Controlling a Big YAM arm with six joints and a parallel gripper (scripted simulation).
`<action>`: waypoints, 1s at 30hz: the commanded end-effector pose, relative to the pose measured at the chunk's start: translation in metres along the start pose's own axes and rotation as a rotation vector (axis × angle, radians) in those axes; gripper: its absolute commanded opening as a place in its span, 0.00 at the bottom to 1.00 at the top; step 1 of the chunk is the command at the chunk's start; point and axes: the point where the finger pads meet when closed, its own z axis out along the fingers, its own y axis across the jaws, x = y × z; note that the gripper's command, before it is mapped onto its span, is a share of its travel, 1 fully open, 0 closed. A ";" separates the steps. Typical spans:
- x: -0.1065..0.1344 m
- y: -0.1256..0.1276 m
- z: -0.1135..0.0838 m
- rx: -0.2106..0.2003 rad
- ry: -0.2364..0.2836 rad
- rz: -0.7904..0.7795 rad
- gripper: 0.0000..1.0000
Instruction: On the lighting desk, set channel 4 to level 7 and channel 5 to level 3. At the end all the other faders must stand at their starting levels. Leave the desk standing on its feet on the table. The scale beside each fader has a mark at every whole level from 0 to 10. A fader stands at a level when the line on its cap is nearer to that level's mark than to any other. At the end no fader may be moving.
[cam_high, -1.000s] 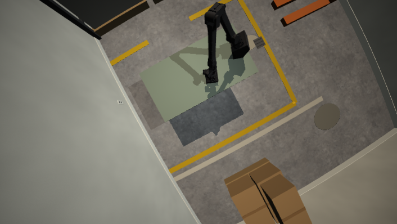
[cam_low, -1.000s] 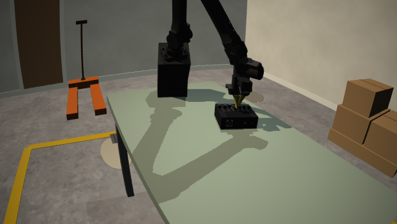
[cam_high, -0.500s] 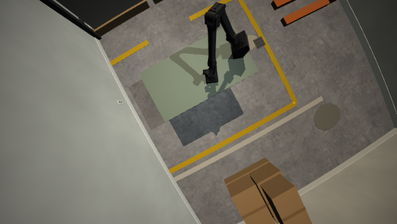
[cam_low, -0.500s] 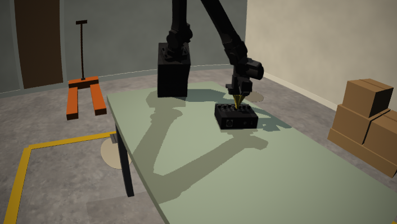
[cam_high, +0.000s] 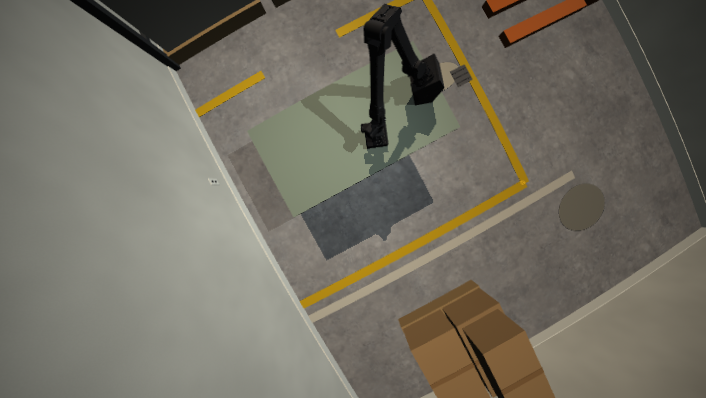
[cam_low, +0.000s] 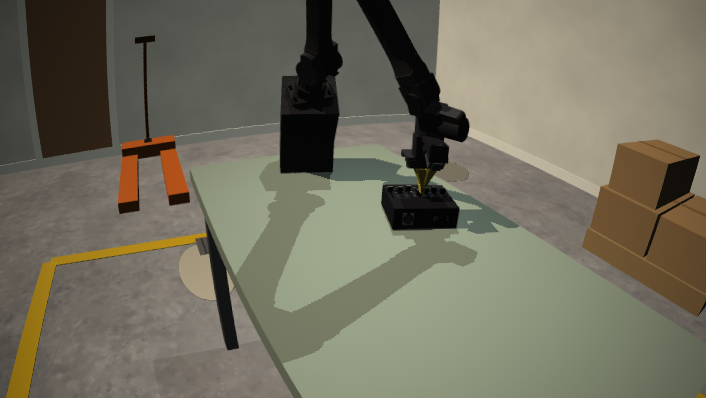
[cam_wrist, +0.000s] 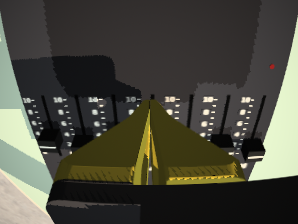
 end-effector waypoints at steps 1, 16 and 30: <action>0.012 0.004 0.003 -0.003 0.007 -0.012 0.00; 0.012 0.004 0.003 -0.003 0.007 -0.012 0.00; 0.007 -0.004 0.005 0.015 0.017 -0.016 0.00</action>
